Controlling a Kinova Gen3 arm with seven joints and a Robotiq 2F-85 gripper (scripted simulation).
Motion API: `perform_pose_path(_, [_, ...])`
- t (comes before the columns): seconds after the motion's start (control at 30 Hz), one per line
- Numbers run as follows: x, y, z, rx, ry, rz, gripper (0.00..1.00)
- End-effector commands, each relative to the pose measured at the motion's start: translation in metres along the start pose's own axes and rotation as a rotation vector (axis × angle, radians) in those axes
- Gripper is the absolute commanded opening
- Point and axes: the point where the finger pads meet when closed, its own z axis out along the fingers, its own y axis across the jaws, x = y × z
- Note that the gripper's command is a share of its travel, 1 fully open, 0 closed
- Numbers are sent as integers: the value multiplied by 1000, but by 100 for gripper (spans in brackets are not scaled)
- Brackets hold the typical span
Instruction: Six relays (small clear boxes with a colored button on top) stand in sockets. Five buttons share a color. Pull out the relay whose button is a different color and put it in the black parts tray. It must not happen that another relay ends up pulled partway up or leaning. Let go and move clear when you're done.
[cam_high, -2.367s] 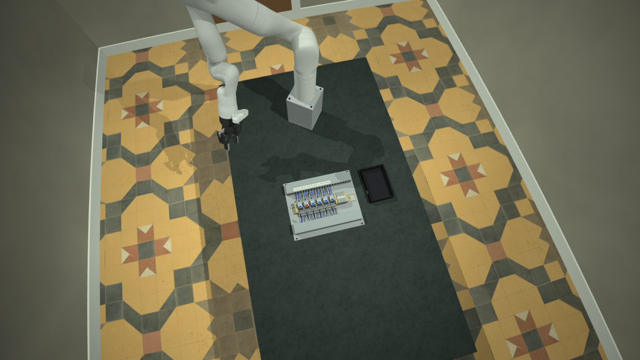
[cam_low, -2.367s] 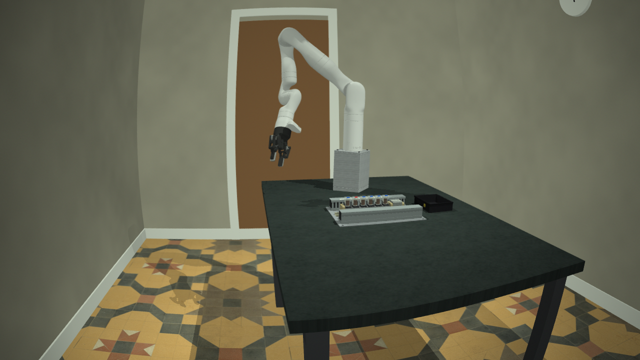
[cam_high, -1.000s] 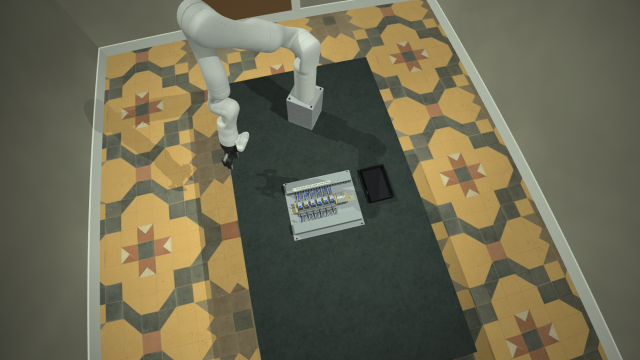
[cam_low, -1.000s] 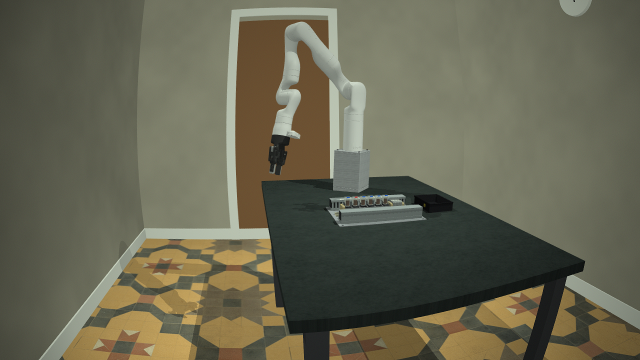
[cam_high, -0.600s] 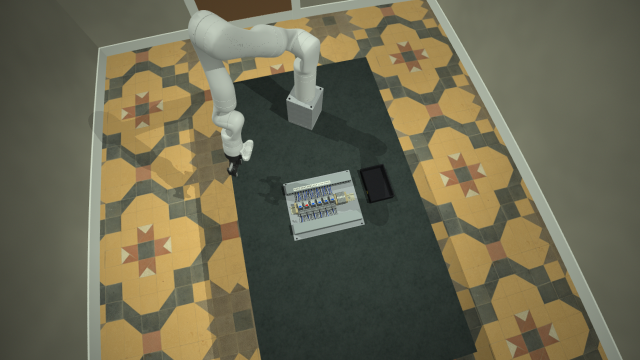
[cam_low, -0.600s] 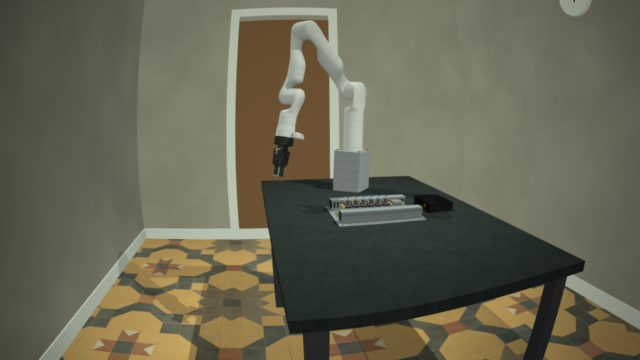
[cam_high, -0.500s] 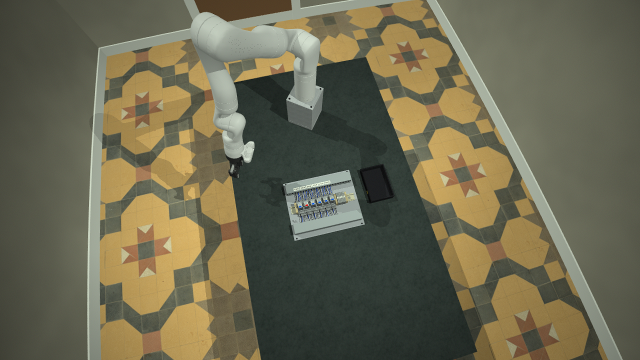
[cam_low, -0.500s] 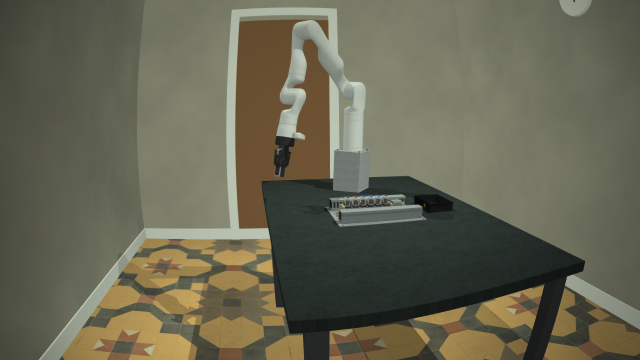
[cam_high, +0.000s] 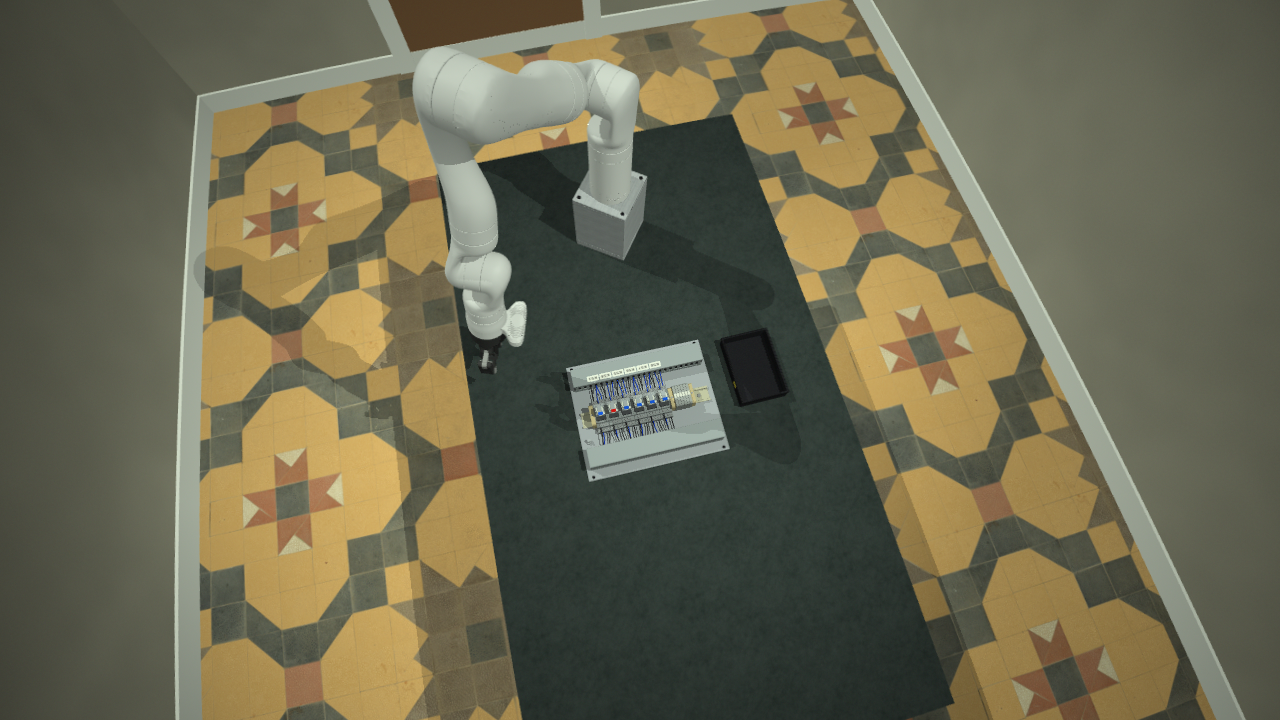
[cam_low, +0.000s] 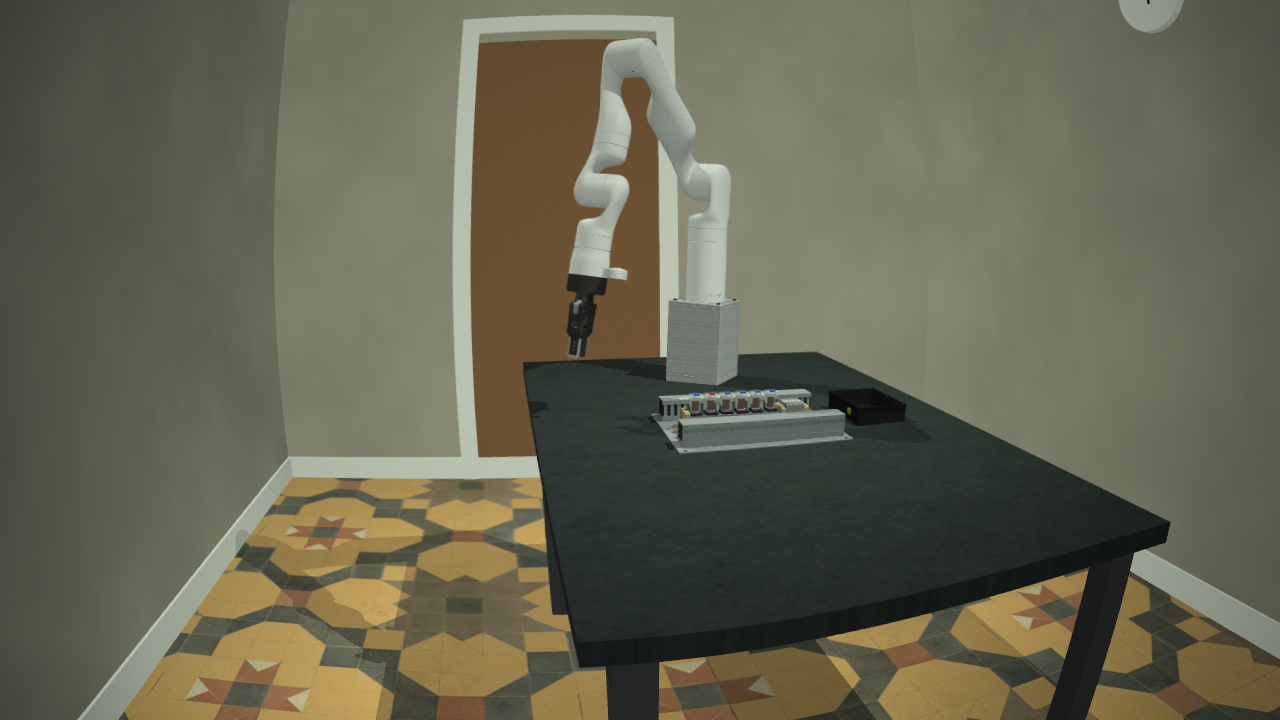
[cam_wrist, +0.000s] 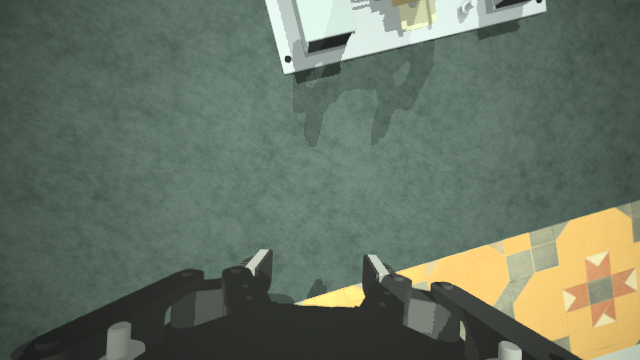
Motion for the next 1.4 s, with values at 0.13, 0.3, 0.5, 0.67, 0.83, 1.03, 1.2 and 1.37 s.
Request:
perform_pose_path(0.13, [25,18,-2,11,4,-45,61])
perform_pose_path(0.3, [44,28,-4,25,12,-70,61])
perform_pose_path(0.5, [64,38,-6,36,20,-95,61])
perform_pose_path(0.67, [80,44,-8,44,28,-114,61])
perform_pose_path(0.83, [101,52,-11,53,40,-137,61])
perform_pose_path(1.03, [124,59,-14,62,54,-163,61])
perform_pose_path(1.2, [136,63,-16,66,61,-175,61])
perform_pose_path(1.37, [154,67,-19,71,74,-195,61])
